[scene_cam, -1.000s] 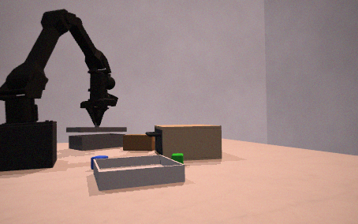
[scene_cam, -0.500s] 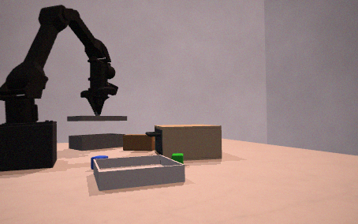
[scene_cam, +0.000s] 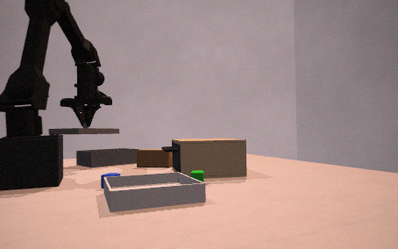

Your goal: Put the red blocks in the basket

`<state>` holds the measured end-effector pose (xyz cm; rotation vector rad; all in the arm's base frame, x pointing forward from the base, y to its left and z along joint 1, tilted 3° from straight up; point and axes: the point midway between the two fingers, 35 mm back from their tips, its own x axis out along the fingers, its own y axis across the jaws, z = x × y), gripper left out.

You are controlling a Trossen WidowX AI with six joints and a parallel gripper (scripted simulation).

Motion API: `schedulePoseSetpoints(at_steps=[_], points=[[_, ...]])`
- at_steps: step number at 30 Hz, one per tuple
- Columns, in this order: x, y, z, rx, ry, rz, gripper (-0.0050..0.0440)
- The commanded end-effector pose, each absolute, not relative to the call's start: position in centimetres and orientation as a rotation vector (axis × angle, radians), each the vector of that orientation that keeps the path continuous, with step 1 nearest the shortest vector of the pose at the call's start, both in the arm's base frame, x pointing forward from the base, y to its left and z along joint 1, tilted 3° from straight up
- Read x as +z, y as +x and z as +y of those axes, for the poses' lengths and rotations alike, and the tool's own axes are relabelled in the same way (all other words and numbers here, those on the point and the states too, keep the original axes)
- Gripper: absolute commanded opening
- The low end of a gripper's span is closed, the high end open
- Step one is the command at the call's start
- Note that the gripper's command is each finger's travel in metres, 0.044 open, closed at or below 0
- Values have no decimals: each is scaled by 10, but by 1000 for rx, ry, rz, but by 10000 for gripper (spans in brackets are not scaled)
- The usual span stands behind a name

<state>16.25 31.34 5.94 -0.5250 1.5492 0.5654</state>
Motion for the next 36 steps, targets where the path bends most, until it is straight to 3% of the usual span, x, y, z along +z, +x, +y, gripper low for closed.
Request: schedulePoseSetpoints(at_steps=[1, 17, 25, 36], points=[[63, 132, 304, 669, -619, 1515, 0], [68, 25, 239, 1187, -1114, 1277, 0], [68, 24, 238, 1187, -1114, 1277, 0], [8, 21, 239, 1187, -1114, 1277, 0]])
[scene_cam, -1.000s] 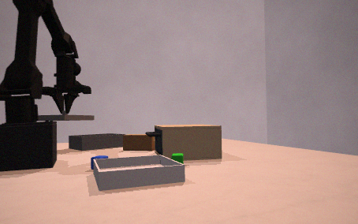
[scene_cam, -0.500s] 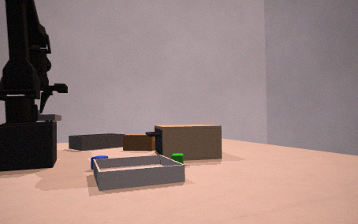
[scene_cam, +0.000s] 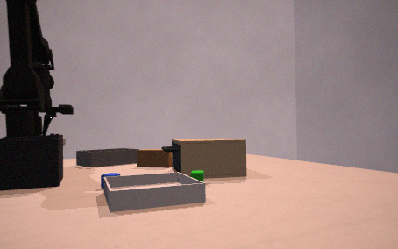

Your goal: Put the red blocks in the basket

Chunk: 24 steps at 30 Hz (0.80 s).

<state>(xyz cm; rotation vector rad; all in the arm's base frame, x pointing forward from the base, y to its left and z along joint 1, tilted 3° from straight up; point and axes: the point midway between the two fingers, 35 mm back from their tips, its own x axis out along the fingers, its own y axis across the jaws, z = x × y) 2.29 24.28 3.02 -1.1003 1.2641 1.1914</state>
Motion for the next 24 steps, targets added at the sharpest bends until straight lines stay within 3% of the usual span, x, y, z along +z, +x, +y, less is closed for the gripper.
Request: schedulePoseSetpoints(at_steps=[1, 24], points=[[1, 21, 239, 1187, -1114, 1277, 0], [-29, 19, 239, 1187, -1114, 1277, 0]])
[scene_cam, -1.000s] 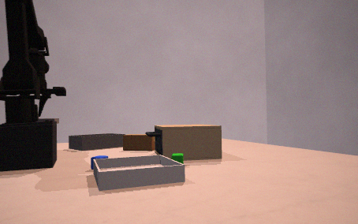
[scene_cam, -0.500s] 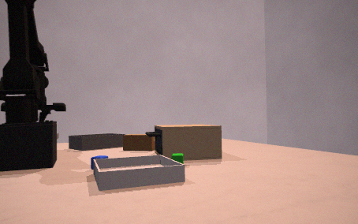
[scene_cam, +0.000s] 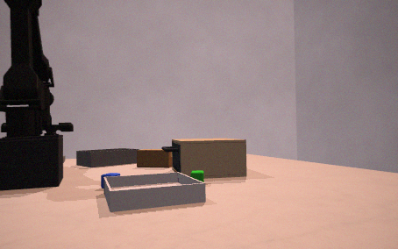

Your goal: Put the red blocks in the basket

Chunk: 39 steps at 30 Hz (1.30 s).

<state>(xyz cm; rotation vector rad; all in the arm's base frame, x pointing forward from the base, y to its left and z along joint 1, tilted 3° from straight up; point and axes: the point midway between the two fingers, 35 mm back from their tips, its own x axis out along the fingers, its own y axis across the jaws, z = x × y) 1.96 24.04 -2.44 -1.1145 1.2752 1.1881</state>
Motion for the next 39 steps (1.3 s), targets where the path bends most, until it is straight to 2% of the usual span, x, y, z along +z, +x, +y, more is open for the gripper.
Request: schedulePoseSetpoints(at_steps=[1, 23, 24, 33, 39], points=[[-30, 19, 240, 1187, -1114, 1277, 0], [-44, 18, 240, 1187, -1114, 1277, 0], [-44, 18, 240, 1187, -1114, 1277, 440], [-44, 18, 240, 1187, -1114, 1277, 440], [-17, 20, 239, 1187, -1114, 1277, 440]])
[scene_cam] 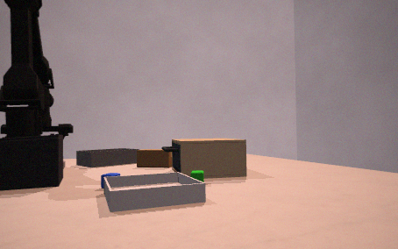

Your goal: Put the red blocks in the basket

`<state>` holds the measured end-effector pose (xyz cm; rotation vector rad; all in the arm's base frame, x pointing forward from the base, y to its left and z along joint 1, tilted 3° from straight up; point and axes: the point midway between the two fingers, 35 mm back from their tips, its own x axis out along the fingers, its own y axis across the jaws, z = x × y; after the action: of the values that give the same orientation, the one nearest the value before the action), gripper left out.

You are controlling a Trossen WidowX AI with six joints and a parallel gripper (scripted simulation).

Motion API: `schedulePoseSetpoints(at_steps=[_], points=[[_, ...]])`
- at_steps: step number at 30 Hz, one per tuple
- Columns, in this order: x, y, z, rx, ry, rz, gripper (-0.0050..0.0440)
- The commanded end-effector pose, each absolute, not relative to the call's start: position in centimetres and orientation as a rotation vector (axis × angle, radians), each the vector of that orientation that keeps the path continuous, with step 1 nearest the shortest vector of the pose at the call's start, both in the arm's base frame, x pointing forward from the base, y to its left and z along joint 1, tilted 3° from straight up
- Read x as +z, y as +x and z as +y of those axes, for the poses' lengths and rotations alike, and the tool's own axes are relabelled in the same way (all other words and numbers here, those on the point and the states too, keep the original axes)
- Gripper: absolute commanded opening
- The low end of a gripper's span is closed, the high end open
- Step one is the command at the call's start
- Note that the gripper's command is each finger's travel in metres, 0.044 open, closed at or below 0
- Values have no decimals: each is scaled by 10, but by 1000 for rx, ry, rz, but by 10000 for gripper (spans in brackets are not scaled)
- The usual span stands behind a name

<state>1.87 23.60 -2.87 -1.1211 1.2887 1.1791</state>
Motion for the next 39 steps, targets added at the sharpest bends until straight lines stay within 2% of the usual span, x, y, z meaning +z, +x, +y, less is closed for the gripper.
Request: schedulePoseSetpoints(at_steps=[1, 13, 22, 23, 28, 39], points=[[-10, 20, 239, 1187, -1114, 1277, 440], [68, 24, 238, 1187, -1114, 1277, 440], [68, 24, 238, 1187, -1114, 1277, 440], [67, 33, 243, 1136, -1066, 1307, 266], [66, 70, 276, 1316, -1239, 1192, 266], [63, 146, 310, 1443, -1361, 1096, 266]])
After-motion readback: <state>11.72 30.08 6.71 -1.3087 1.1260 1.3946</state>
